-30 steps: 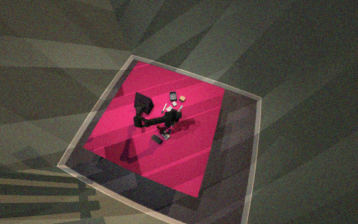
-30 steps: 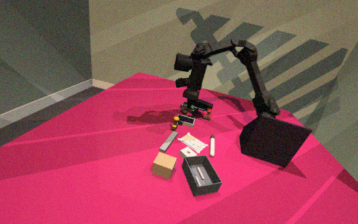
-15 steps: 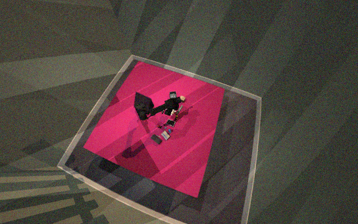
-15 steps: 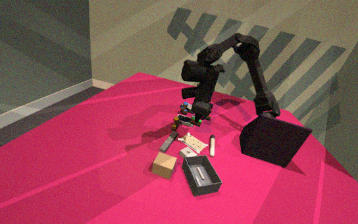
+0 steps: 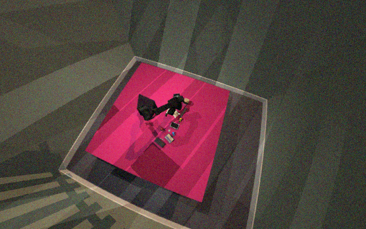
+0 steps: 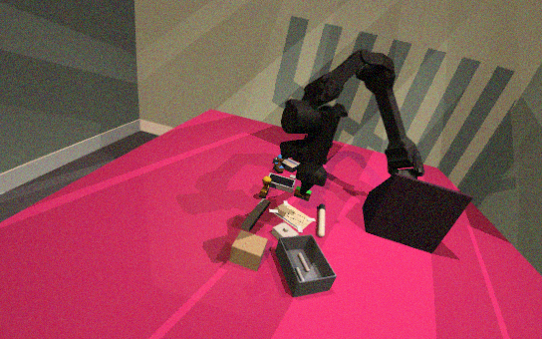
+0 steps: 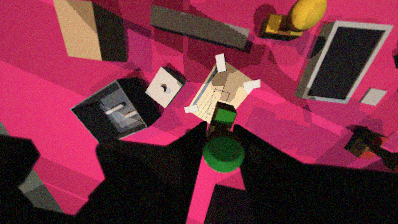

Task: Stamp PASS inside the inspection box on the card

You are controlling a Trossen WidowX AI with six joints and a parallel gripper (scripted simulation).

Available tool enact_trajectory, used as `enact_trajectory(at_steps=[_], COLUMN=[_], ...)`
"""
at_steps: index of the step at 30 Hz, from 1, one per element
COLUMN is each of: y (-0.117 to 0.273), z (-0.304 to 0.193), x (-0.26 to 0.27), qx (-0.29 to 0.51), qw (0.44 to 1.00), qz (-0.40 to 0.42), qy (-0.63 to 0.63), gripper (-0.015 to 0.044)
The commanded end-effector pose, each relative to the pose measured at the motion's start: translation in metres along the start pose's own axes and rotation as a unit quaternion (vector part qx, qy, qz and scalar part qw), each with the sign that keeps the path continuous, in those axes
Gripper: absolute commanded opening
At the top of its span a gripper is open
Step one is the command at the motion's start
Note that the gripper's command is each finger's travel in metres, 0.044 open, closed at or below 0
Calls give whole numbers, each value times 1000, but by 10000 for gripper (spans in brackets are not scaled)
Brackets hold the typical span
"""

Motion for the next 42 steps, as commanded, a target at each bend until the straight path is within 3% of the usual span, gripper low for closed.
enact_trajectory(at_steps=[1,42], y=[-4,-31], z=[-2,-1], x=[0,0], qx=[2,0], qw=[1000,1000], qz=[0,1], qy=[0,-1], gripper=[0,0])
Point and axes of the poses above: the point midway between the two fingers, 35 mm back from their tips, its own y axis back along the fingers, its own x axis across the jaws, z = x × y, the point moved 4 cm from there along y, back along the fingers, and after that the axes turned 10 degrees about -y, right-handed, at the moved point
